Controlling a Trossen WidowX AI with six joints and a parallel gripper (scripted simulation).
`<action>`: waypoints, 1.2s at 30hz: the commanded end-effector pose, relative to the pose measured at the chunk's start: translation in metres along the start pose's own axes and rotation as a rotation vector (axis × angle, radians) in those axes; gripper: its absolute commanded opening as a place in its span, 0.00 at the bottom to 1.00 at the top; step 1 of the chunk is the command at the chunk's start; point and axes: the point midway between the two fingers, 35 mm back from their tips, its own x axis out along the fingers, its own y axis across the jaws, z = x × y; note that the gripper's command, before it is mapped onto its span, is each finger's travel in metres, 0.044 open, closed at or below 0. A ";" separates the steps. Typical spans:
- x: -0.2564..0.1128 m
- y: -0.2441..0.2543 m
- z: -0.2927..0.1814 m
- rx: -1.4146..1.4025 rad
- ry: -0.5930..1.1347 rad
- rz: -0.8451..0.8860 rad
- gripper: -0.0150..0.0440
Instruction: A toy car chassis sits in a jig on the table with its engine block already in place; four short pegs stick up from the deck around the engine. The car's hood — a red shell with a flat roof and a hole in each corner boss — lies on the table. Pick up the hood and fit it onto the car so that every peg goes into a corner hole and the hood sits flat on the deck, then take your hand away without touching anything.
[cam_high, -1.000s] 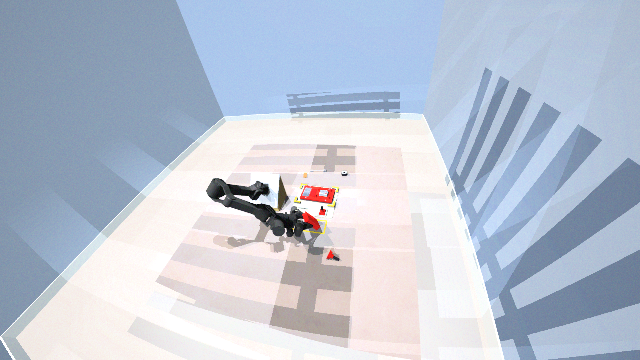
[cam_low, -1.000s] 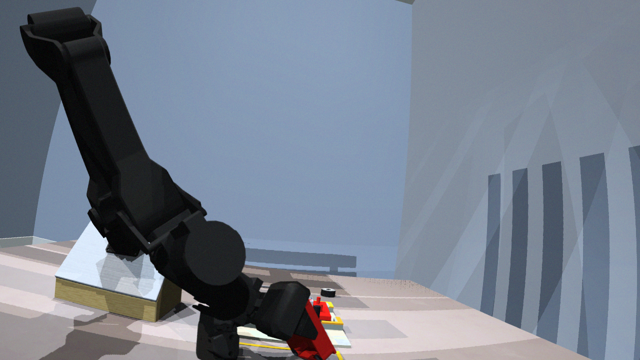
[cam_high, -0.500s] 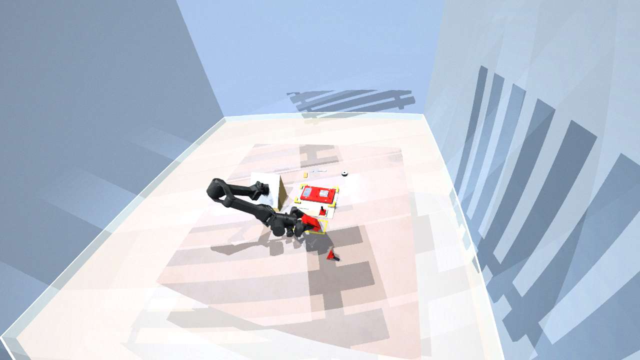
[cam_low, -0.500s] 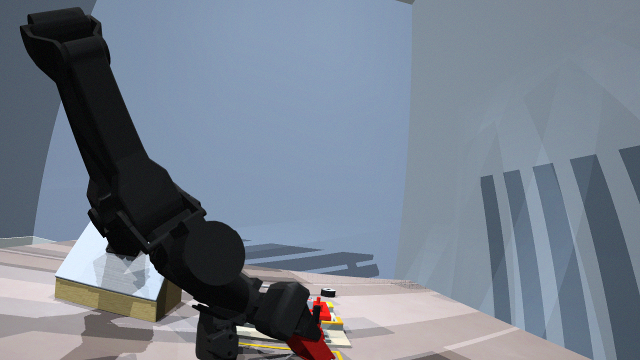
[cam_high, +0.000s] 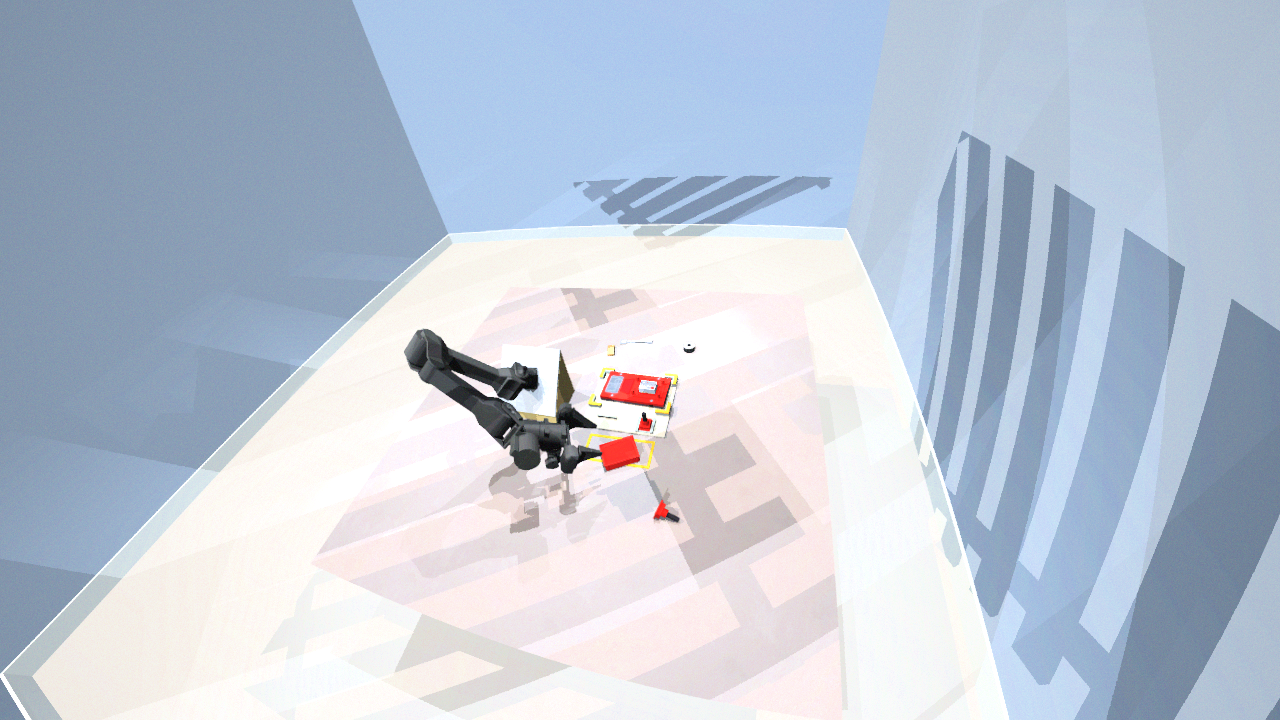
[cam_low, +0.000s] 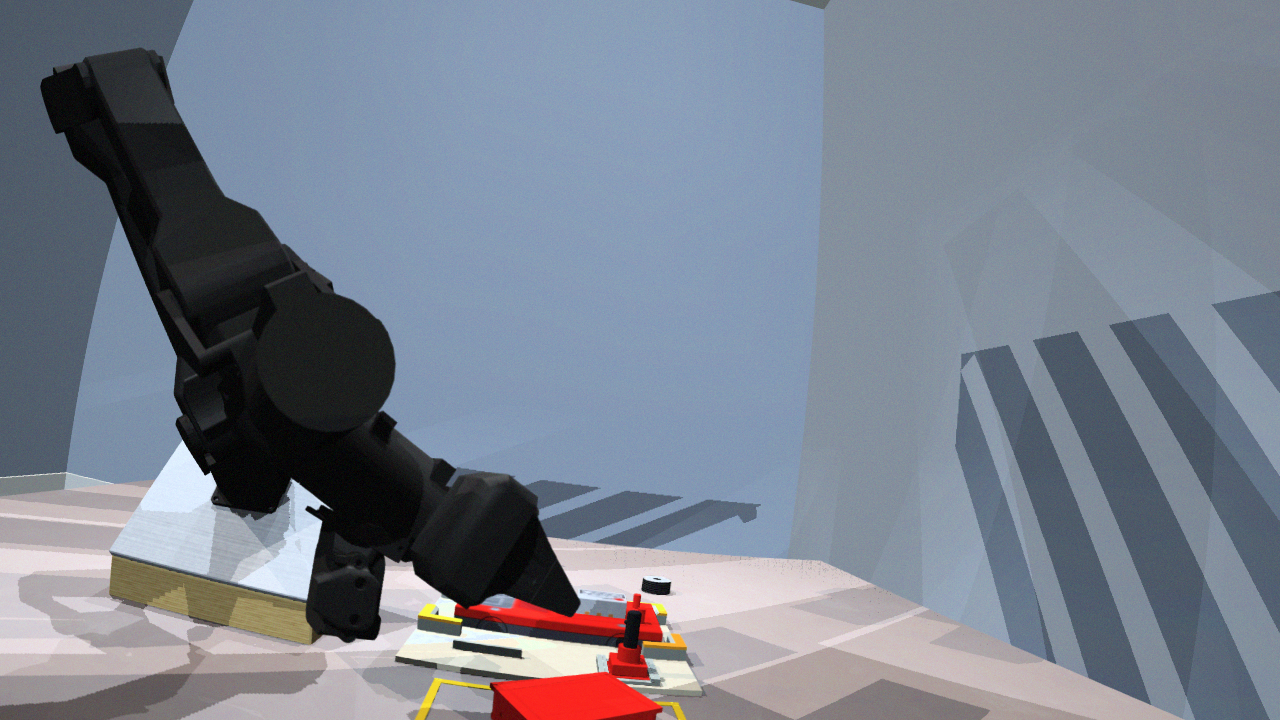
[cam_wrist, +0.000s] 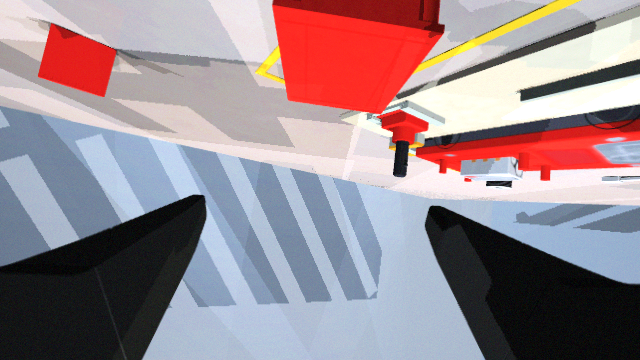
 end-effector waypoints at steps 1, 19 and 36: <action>-0.023 -0.001 -0.007 0.052 0.001 0.003 1.00; -0.013 -0.001 -0.004 0.030 -0.001 -0.001 0.78; 0.028 -0.013 0.003 -1.130 -0.195 -0.535 1.00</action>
